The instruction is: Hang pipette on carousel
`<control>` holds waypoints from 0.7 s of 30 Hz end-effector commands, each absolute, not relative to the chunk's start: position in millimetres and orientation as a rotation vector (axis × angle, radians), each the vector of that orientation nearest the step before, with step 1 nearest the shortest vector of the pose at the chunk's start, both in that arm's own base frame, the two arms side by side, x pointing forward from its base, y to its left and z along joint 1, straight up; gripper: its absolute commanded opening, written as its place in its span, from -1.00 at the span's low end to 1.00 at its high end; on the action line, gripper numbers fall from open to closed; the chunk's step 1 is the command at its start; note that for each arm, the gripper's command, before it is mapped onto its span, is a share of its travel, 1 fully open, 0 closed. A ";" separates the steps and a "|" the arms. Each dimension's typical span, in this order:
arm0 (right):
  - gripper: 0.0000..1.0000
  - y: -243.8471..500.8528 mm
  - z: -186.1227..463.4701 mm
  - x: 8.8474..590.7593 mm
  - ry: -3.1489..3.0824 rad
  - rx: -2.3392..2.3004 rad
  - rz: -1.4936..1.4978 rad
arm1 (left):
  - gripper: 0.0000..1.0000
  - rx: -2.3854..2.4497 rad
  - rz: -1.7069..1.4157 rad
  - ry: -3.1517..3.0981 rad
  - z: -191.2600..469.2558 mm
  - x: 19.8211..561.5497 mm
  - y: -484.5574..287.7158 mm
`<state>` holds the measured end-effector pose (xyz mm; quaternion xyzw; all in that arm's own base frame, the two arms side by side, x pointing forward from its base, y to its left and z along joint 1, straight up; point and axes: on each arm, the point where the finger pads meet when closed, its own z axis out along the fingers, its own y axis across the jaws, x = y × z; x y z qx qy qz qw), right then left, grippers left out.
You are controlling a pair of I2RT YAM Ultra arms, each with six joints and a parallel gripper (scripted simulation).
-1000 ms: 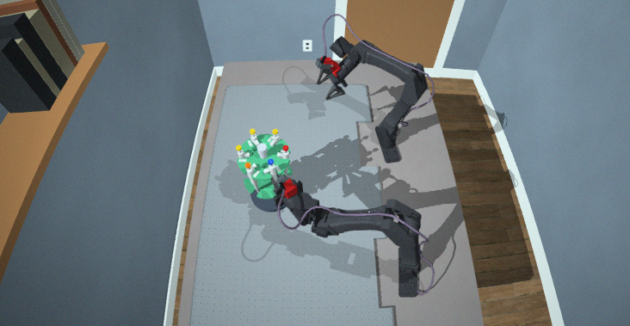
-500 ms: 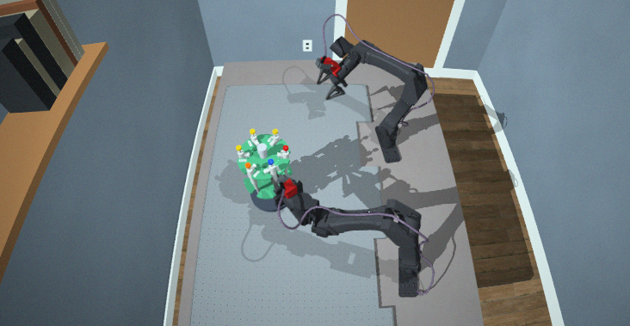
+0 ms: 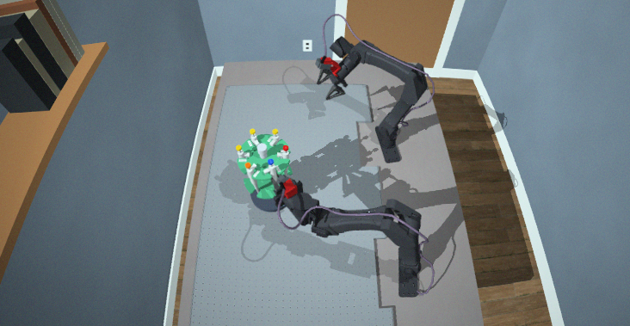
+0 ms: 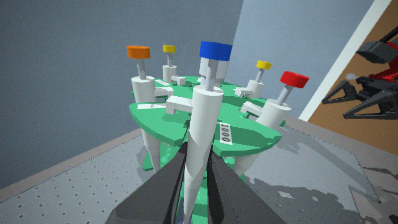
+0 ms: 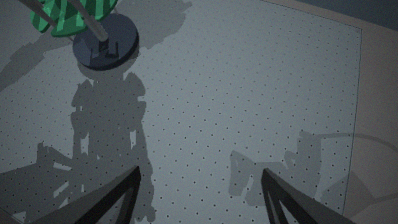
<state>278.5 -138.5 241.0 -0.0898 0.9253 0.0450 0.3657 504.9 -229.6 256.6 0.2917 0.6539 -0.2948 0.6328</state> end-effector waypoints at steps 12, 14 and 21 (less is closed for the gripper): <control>1.00 -142.3 252.9 283.1 2.339 -0.246 0.091 | -0.77 0.842 -0.808 1.342 296.5 499.7 -237.3; 1.00 -142.3 252.9 283.1 2.339 -0.246 0.091 | -0.77 0.842 -0.808 1.342 296.5 499.7 -237.3; 1.00 -142.3 252.9 283.1 2.339 -0.246 0.091 | -0.77 0.841 -0.806 1.343 296.4 500.3 -236.1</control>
